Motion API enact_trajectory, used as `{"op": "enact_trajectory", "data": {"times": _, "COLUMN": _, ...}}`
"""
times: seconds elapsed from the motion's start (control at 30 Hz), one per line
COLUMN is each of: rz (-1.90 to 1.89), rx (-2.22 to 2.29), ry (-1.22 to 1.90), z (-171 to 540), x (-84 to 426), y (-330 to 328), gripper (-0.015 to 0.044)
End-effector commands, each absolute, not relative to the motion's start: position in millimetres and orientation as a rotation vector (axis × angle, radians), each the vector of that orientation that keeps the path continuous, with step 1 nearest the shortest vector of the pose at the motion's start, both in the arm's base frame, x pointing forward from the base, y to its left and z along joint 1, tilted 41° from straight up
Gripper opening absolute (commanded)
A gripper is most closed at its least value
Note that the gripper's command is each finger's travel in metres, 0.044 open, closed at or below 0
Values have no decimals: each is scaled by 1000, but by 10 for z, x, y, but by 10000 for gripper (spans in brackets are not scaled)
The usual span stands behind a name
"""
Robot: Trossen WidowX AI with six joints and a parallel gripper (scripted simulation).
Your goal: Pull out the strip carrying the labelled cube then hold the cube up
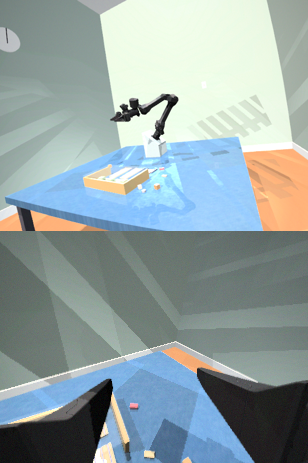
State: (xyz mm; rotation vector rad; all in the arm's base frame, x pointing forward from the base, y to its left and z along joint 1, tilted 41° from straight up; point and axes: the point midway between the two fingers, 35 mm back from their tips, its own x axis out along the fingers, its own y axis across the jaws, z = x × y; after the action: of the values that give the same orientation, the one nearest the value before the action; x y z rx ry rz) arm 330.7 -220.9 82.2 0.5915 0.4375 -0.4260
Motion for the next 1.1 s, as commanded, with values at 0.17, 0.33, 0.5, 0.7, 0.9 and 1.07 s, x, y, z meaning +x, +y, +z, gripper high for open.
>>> {"op": "enact_trajectory", "data": {"times": 0.17, "rz": 96, "rx": 658, "ry": 557, "z": 607, "x": 3287, "y": -789, "gripper": 400}}
{"op": "enact_trajectory", "data": {"times": 0.33, "rz": 243, "rx": 680, "ry": 592, "z": 569, "x": 3175, "y": -405, "gripper": 400}}
{"op": "enact_trajectory", "data": {"times": 0.5, "rz": 243, "rx": 680, "ry": 592, "z": 569, "x": 3175, "y": -405, "gripper": 400}}
{"op": "enact_trajectory", "data": {"times": 0.7, "rz": 245, "rx": 680, "ry": 598, "z": 567, "x": 3188, "y": -400, "gripper": 374}}
{"op": "enact_trajectory", "data": {"times": 0.9, "rz": 311, "rx": 690, "ry": 797, "z": 501, "x": 3575, "y": -161, "gripper": 216}}
{"op": "enact_trajectory", "data": {"times": 1.07, "rz": 368, "rx": 694, "ry": 999, "z": 450, "x": 3832, "y": 153, "gripper": 85}}
